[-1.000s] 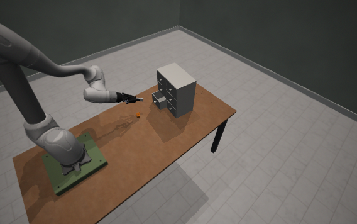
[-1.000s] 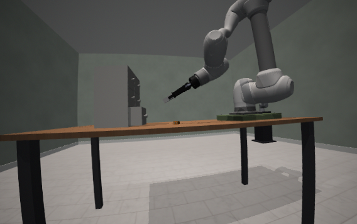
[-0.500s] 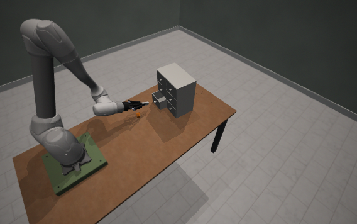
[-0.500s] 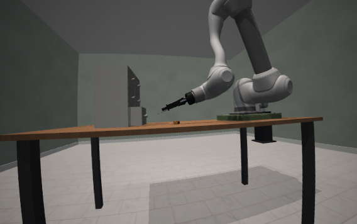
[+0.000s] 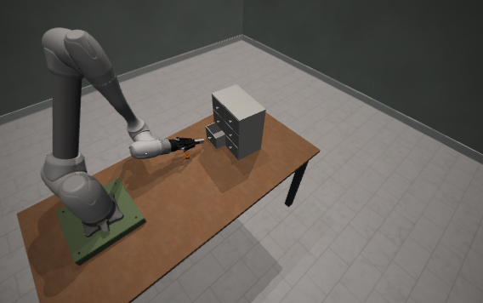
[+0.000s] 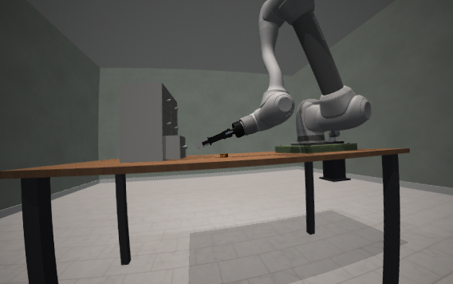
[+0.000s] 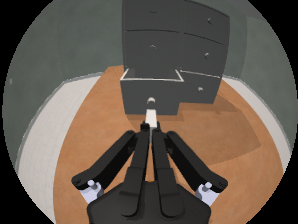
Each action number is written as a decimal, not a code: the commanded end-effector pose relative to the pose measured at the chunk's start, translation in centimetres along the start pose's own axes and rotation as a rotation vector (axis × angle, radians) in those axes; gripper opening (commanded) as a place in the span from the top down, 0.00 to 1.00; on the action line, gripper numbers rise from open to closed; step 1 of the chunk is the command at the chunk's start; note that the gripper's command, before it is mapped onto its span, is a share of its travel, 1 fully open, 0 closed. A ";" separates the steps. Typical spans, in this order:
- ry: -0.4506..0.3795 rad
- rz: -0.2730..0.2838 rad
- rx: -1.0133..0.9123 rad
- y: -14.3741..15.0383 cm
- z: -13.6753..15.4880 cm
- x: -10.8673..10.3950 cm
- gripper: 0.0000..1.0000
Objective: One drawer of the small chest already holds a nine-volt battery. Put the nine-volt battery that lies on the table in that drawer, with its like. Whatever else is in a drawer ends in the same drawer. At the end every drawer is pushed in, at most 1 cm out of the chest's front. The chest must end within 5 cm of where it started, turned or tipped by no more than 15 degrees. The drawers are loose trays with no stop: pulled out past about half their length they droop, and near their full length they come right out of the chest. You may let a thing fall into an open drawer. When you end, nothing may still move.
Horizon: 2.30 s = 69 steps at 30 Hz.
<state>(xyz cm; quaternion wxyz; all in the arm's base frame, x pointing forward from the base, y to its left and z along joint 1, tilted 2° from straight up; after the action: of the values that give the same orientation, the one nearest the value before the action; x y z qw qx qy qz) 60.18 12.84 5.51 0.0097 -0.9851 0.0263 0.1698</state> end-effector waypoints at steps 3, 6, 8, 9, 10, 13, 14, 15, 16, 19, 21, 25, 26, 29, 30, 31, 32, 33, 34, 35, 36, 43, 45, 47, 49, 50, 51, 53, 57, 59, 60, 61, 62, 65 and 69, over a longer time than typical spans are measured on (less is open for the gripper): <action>0.000 0.000 0.000 0.0 0.0 0.0 1.00; 0.000 0.000 0.000 0.0 0.0 0.0 1.00; 0.000 0.000 0.000 0.0 0.0 0.0 1.00; 0.000 0.000 0.000 0.0 0.0 0.0 1.00; 0.000 0.000 0.000 0.0 0.0 0.0 1.00; 0.000 0.000 0.000 0.0 0.0 0.0 1.00; 0.000 0.000 0.000 0.0 0.0 0.0 1.00; 0.000 0.000 0.000 0.0 0.0 0.0 1.00; 0.000 0.000 0.000 0.0 0.0 0.0 1.00; 0.000 0.000 0.000 0.0 0.0 0.0 1.00; 0.000 0.000 0.000 0.0 0.0 0.0 1.00; 0.000 0.000 0.000 0.0 0.0 0.1 1.00; 0.000 0.000 0.000 0.0 0.0 0.1 1.00; 0.000 0.000 0.000 0.0 -0.1 0.2 1.00; 0.000 0.000 0.000 0.0 -0.1 0.2 1.00; 0.000 0.000 0.000 0.0 -0.1 0.2 1.00; 0.000 0.000 0.000 0.0 -0.1 0.2 1.00; 0.000 0.000 0.000 0.0 -0.1 0.2 1.00; 0.000 0.000 0.000 0.0 -0.1 0.3 1.00; 0.000 0.000 0.000 0.0 -0.1 0.3 1.00; 0.000 0.000 0.000 0.0 -0.1 0.4 1.00; 0.000 0.000 0.000 0.0 -0.3 0.9 1.00; 0.000 0.000 0.000 0.0 -0.4 1.1 1.00; 0.000 0.000 0.000 0.0 -0.5 1.2 1.00; 0.000 0.000 0.000 0.0 -0.5 1.3 1.00; 0.000 0.000 0.000 0.0 -0.5 1.4 1.00; 0.000 0.000 0.000 0.0 -0.6 1.6 1.00; 0.000 0.000 0.000 0.0 -0.7 1.8 1.00; 0.000 0.000 0.000 0.0 -0.9 2.4 1.00; 0.000 0.000 0.000 0.0 -1.0 2.7 1.00; 0.000 0.000 0.000 0.0 -1.0 2.8 1.00; 0.000 0.000 0.000 0.0 -1.1 3.0 1.00; 0.000 0.000 0.000 0.0 -1.2 3.2 1.00; 0.000 0.000 0.000 0.0 -1.2 3.3 1.00; 0.000 0.000 0.000 0.0 -1.5 4.0 1.00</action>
<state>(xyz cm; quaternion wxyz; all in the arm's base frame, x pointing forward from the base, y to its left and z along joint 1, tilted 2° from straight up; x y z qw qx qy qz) 64.08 12.60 5.54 0.0097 -0.9851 0.0263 0.1698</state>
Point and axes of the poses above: the point where the finger pads meet when closed, its own x axis out along the fingers, its own y axis across the jaws, z = x × y, the point moved 6 cm from there along -x, back along the fingers, and after that the axes turned 1 degree about -x, right-handed, at the moved point
